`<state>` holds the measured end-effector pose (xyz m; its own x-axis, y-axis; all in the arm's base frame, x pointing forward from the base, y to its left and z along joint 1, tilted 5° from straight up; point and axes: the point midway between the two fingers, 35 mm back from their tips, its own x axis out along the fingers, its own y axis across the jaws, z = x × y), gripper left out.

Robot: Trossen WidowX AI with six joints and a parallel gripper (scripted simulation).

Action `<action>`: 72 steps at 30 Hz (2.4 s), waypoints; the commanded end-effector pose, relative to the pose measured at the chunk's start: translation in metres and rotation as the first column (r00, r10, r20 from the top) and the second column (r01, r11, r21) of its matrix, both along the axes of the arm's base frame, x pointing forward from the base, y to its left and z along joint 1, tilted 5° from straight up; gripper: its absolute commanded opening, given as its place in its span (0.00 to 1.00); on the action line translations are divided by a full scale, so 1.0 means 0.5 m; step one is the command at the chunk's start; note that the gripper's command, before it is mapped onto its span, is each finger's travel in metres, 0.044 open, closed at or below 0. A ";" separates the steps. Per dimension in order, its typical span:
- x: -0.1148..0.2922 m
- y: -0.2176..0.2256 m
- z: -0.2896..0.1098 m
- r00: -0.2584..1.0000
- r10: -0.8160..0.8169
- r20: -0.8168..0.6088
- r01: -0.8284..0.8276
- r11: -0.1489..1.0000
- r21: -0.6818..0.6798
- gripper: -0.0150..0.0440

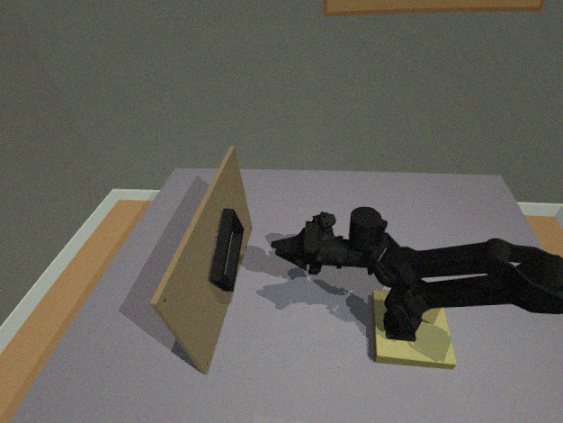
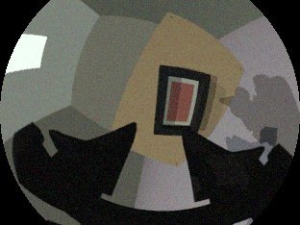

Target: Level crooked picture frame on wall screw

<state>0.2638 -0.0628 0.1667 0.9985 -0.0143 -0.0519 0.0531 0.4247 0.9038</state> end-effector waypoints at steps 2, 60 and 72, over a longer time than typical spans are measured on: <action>0.003 0.000 -0.003 1.000 -0.003 -0.005 0.003 1.000 0.007 0.69; 0.220 -0.003 -0.012 1.000 -0.003 0.005 0.003 1.000 0.008 0.69; 0.241 -0.003 -0.014 1.000 -0.003 0.006 0.002 1.000 0.008 0.69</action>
<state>0.3821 -0.0639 0.1619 0.9991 -0.0133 -0.0406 0.0424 0.4225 0.9054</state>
